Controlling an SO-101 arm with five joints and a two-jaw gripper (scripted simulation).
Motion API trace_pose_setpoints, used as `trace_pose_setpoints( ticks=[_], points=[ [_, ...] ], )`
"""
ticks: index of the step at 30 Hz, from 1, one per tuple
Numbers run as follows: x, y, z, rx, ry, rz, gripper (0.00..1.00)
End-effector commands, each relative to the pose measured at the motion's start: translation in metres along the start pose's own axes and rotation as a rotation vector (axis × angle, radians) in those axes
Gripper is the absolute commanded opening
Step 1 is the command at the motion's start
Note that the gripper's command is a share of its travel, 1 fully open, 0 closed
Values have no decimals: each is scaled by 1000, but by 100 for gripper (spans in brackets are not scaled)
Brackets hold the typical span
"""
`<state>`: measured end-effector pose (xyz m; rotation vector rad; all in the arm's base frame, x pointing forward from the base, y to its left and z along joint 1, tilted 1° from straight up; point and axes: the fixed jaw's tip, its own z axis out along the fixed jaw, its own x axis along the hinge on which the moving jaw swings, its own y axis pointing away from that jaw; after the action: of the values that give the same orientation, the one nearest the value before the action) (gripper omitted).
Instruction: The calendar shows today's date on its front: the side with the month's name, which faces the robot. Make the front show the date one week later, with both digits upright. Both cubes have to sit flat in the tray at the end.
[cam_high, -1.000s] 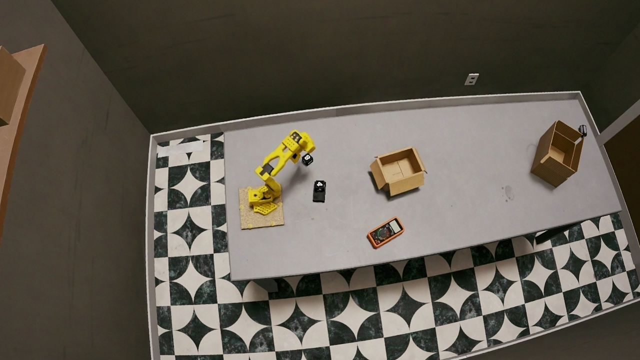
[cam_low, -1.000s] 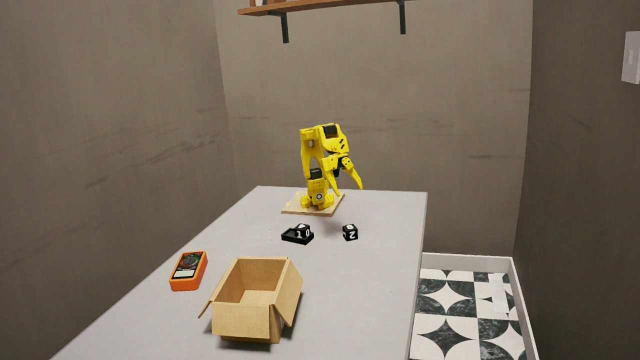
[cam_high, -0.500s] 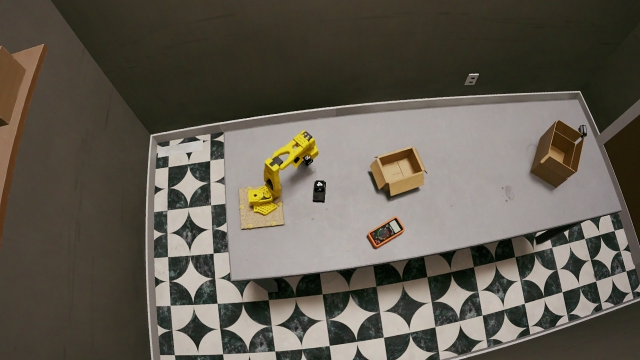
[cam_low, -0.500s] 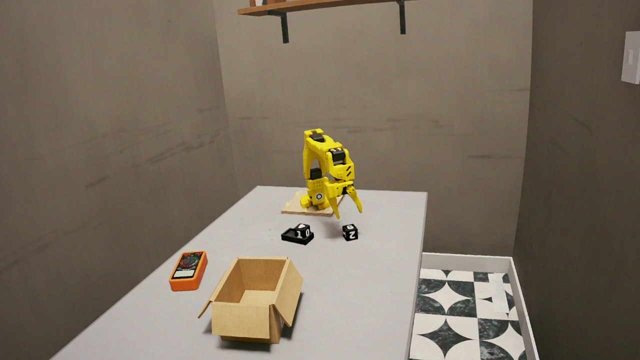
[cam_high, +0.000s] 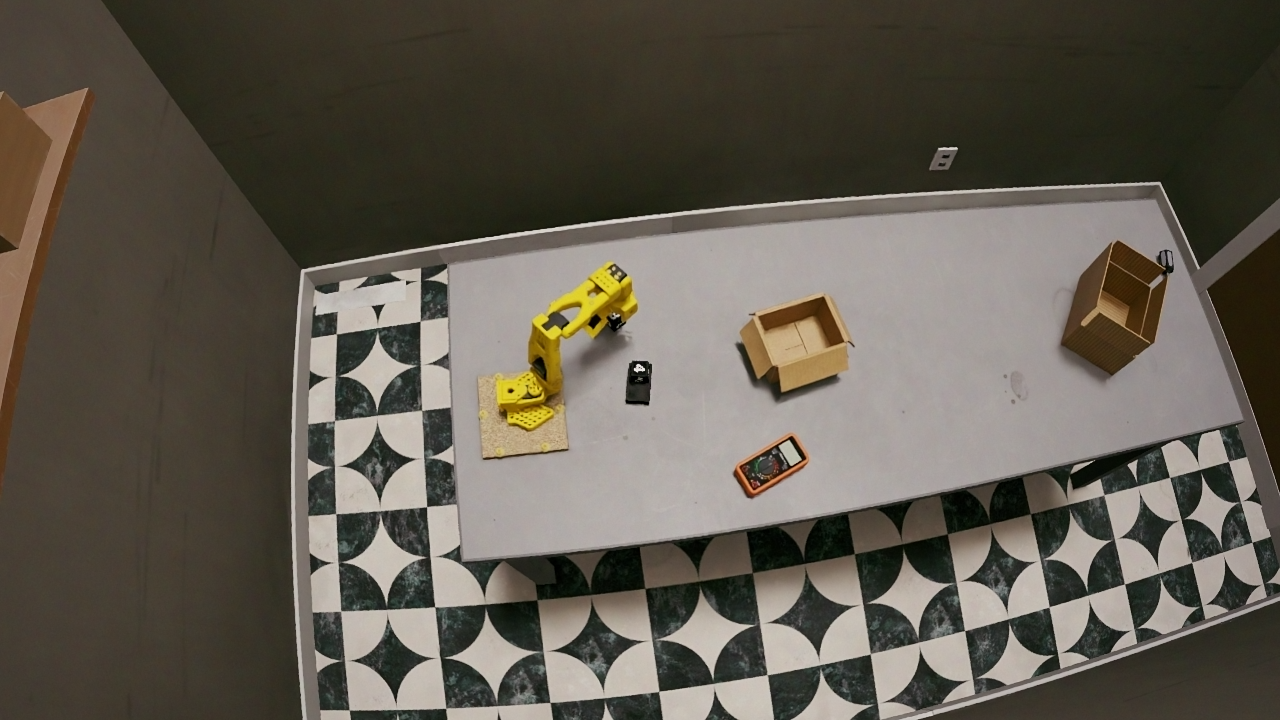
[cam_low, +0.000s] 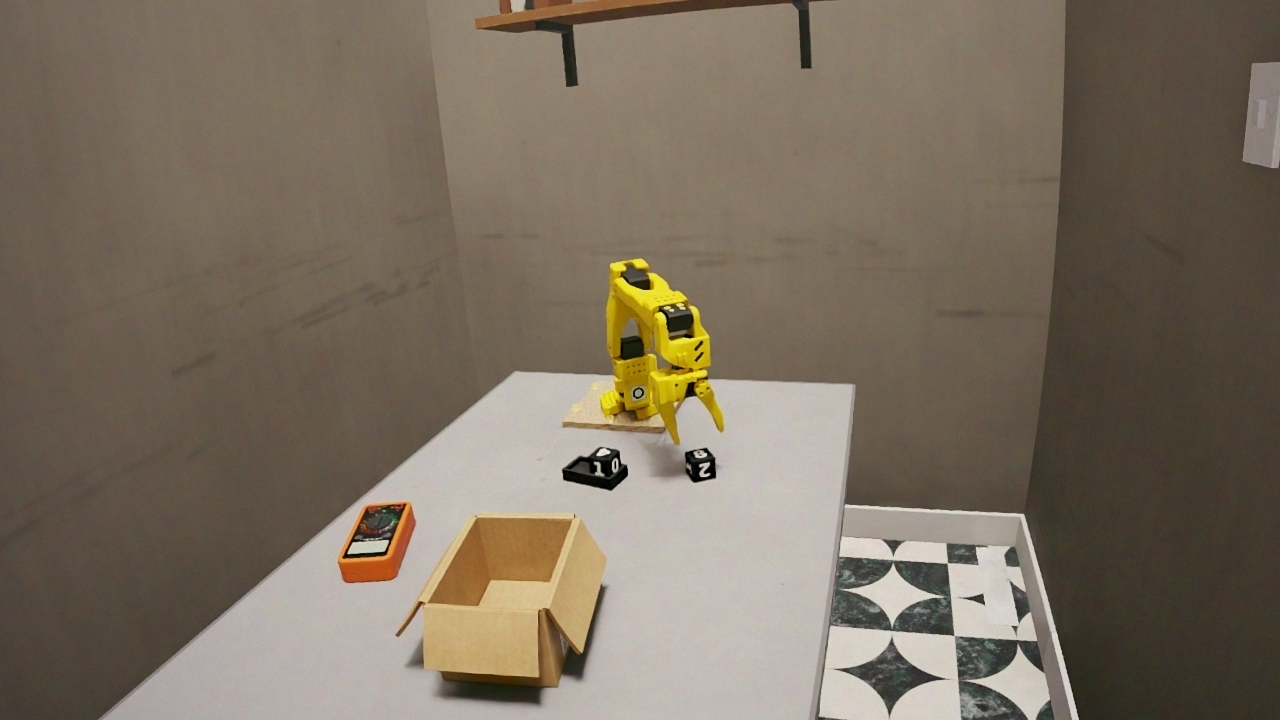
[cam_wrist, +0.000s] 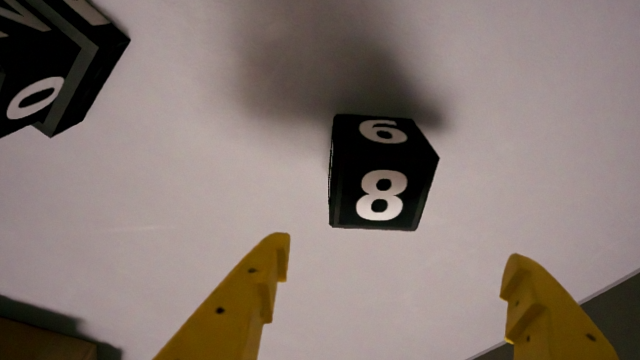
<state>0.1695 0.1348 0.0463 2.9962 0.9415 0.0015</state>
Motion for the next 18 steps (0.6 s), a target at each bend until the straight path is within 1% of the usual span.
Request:
trace_pose_setpoints(
  ticks=[1,12,18],
  points=[
    [1,-2,2,1,0,-20,35],
    [1,-2,2,1,0,-20,35],
    [2,-2,5,1,0,-20,35]
  ],
)
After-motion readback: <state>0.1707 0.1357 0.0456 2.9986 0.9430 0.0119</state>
